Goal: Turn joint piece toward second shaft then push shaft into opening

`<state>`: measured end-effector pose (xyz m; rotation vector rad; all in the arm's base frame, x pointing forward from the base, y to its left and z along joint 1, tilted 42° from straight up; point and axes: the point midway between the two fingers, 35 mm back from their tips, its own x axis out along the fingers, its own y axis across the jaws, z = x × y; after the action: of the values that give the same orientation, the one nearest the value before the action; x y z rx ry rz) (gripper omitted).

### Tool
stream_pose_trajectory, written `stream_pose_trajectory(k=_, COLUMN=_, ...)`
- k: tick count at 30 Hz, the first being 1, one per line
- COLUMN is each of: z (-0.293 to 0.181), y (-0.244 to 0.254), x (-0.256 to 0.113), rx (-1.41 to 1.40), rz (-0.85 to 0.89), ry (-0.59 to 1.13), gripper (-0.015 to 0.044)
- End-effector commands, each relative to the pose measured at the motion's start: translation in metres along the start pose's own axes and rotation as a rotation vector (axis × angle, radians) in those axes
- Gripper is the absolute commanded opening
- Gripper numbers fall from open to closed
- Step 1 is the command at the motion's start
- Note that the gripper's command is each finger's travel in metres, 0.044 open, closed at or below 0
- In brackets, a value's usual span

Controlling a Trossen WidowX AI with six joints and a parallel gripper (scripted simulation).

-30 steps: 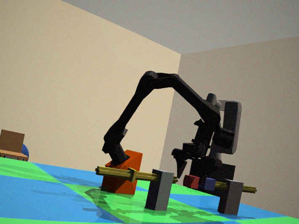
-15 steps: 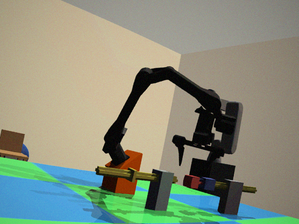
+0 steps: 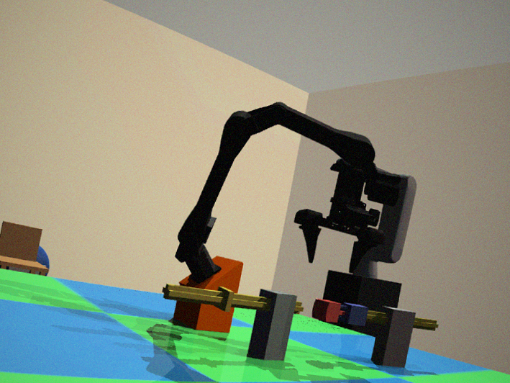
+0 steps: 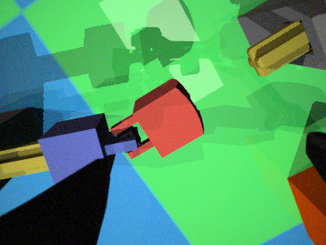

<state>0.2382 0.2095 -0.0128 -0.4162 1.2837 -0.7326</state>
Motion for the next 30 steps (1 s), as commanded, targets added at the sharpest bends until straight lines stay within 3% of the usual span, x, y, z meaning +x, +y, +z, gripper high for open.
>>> stream_pose_trajectory(k=1, z=-0.001, y=-0.001, x=-0.014, rx=-0.126, rz=0.025, ry=0.005, gripper=0.044)
stream_pose_trajectory(k=9, z=-0.003, y=-0.008, x=-0.037, rx=-0.391, rz=0.06, ry=0.011, gripper=0.044)
stream_pose_trajectory(k=16, z=-0.003, y=-0.009, x=-0.039, rx=-0.413, rz=0.063, ry=0.011, gripper=0.044)
stream_pose_trajectory(k=30, z=0.011, y=-0.026, x=-0.022, rx=-0.061, rz=0.146, ry=0.103, gripper=0.044)
